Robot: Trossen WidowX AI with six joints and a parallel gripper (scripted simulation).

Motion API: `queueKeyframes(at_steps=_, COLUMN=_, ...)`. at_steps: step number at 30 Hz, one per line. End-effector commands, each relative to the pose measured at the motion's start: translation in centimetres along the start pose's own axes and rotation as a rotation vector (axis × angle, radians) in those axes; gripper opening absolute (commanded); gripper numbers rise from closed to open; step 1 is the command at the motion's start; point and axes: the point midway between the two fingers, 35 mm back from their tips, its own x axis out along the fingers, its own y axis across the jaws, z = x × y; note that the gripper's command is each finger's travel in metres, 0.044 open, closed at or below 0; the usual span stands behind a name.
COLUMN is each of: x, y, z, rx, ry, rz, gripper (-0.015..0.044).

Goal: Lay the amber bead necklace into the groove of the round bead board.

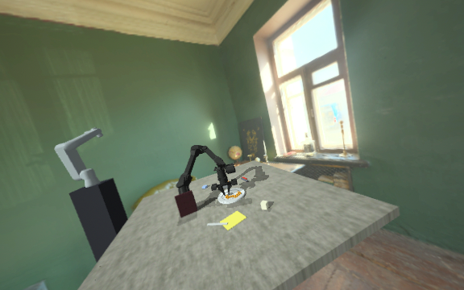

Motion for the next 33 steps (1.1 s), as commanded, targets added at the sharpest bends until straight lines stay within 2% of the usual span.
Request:
queueKeyframes(at_steps=1, x=0.0, y=0.0, z=0.0, rx=0.0, ry=0.0, rz=0.0, gripper=0.0094)
queueKeyframes(at_steps=5, x=0.0, y=0.0, z=0.0, rx=0.0, ry=0.0, rz=0.0, gripper=0.0)
queueKeyframes(at_steps=33, x=0.0, y=0.0, z=0.0, rx=0.0, ry=0.0, rz=0.0, gripper=0.0)
